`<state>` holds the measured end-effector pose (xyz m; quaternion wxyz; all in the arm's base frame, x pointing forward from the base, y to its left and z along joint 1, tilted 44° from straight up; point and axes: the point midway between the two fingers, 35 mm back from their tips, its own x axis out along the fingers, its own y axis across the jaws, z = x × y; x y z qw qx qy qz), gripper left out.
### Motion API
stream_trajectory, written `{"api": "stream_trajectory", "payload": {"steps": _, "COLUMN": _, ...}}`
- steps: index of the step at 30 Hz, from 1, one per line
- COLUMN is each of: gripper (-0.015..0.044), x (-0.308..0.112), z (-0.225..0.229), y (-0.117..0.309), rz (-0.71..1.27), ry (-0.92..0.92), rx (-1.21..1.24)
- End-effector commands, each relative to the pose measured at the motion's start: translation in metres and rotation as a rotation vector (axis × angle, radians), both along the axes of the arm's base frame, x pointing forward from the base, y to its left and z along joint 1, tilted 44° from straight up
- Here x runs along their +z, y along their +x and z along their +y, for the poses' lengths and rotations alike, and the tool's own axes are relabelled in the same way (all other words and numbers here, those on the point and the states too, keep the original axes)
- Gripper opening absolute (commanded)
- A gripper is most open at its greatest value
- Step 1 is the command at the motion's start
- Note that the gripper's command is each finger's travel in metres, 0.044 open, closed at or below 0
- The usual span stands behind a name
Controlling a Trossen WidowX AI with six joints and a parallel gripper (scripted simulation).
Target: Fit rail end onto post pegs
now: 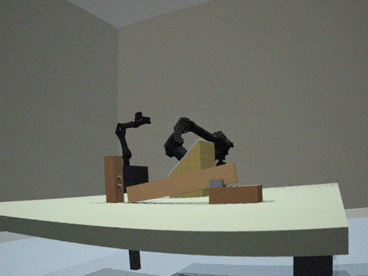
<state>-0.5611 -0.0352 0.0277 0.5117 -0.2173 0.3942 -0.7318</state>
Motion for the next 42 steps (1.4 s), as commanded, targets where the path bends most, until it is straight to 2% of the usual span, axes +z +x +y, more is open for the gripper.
{"api": "stream_trajectory", "payload": {"steps": 1, "gripper": 0.0426, "x": 0.000, "z": 0.003, "y": 0.000, "rz": -0.003, "ry": 0.001, "rx": -0.008}}
{"api": "stream_trajectory", "payload": {"steps": 2, "gripper": 0.0440, "x": -0.001, "z": 0.012, "y": -0.002, "rz": -0.011, "ry": 0.004, "rx": -0.033}}
{"api": "stream_trajectory", "payload": {"steps": 10, "gripper": 0.0440, "x": -0.010, "z": 0.139, "y": 0.000, "rz": -0.134, "ry": 0.036, "rx": -0.383}}
{"api": "stream_trajectory", "payload": {"steps": 13, "gripper": 0.0440, "x": -0.009, "z": 0.162, "y": 0.013, "rz": -0.237, "ry": -0.004, "rx": -0.447}}
{"api": "stream_trajectory", "payload": {"steps": 21, "gripper": 0.0440, "x": -0.022, "z": 0.289, "y": 0.059, "rz": -0.369, "ry": 0.009, "rx": -0.806}}
{"api": "stream_trajectory", "payload": {"steps": 30, "gripper": 0.0440, "x": -0.033, "z": 0.408, "y": 0.149, "rz": -0.504, "ry": 0.025, "rx": -1.178}}
{"api": "stream_trajectory", "payload": {"steps": 42, "gripper": 0.0440, "x": -0.050, "z": 0.506, "y": 0.319, "rz": -0.760, "ry": -0.064, "rx": -1.626}}
